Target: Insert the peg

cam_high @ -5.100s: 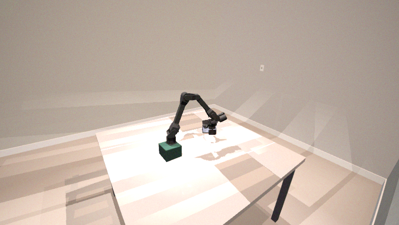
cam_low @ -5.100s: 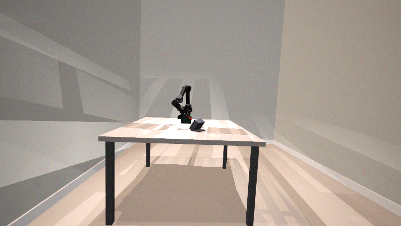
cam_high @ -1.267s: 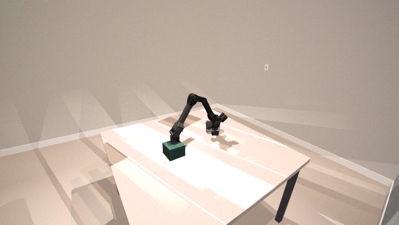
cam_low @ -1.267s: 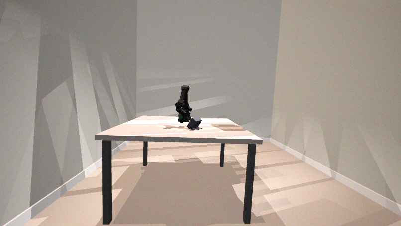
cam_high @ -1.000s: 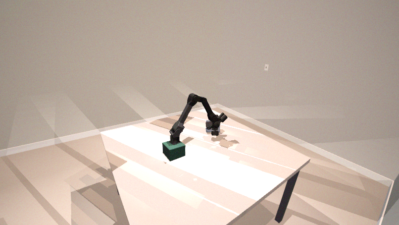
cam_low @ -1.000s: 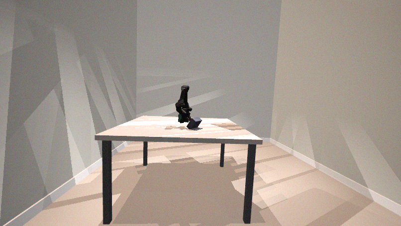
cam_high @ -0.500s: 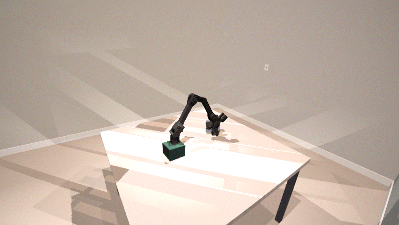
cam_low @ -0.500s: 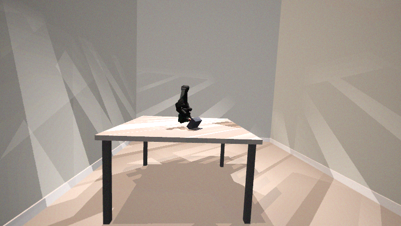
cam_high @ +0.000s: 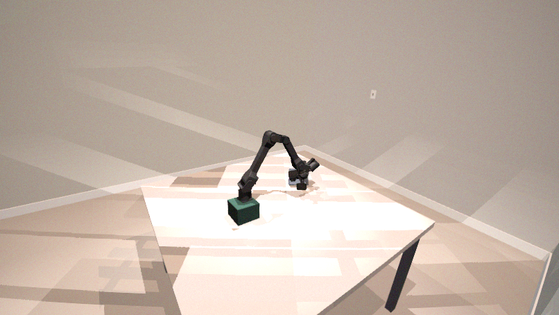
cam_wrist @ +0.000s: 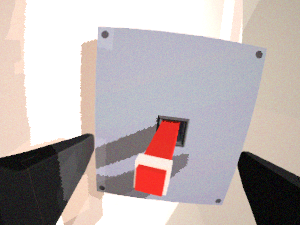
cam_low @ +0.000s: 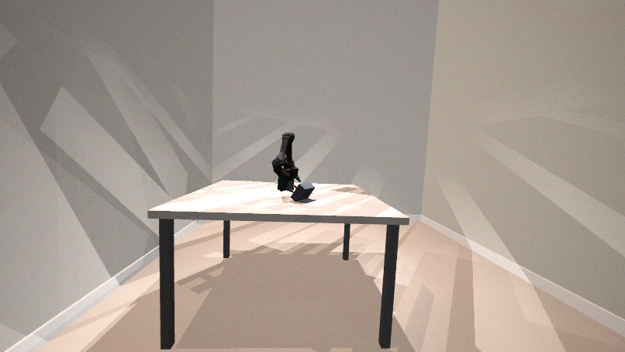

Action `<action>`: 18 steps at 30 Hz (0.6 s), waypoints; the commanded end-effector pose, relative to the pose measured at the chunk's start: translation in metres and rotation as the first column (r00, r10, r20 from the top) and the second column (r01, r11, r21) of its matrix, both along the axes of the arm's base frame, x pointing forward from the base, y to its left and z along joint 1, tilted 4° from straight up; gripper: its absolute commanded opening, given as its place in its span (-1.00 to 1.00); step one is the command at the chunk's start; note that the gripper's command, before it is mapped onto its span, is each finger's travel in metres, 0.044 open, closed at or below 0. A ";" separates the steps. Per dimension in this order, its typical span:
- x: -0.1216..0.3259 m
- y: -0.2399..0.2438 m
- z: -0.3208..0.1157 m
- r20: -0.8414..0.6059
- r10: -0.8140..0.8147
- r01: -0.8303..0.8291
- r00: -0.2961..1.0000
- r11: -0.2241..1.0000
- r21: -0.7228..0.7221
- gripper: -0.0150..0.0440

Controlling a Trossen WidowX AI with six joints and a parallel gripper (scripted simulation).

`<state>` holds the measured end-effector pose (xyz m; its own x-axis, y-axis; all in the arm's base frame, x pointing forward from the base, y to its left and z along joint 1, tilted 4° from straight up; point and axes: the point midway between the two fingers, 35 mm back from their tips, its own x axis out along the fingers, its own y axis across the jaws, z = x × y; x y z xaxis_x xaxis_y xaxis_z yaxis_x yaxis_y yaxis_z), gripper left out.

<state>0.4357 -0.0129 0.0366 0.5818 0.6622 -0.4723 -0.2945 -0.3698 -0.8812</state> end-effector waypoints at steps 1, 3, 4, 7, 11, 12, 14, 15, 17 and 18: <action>-0.003 -0.006 0.004 0.004 0.002 -0.002 1.000 1.000 -0.001 1.00; -0.005 -0.009 0.006 0.003 0.002 -0.002 1.000 1.000 -0.002 1.00; -0.006 -0.010 0.007 0.003 0.002 -0.002 1.000 1.000 -0.003 1.00; -0.009 -0.015 0.009 0.001 0.002 -0.002 1.000 1.000 -0.004 1.00; -0.013 -0.020 0.012 0.000 0.001 -0.001 1.000 1.000 -0.006 1.00; -0.014 -0.022 0.012 -0.001 0.001 -0.001 1.000 1.000 -0.006 1.00; -0.017 -0.024 0.014 -0.001 0.001 -0.001 1.000 1.000 -0.007 1.00; -0.018 -0.026 0.015 -0.002 0.001 -0.001 1.000 1.000 -0.007 1.00; -0.020 -0.029 0.016 -0.002 0.001 -0.001 1.000 1.000 -0.007 1.00; -0.021 -0.030 0.017 -0.002 0.001 -0.001 1.000 1.000 -0.008 1.00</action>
<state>0.4180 -0.0392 0.0499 0.5802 0.6566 -0.4819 -0.3014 -0.3766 -0.8760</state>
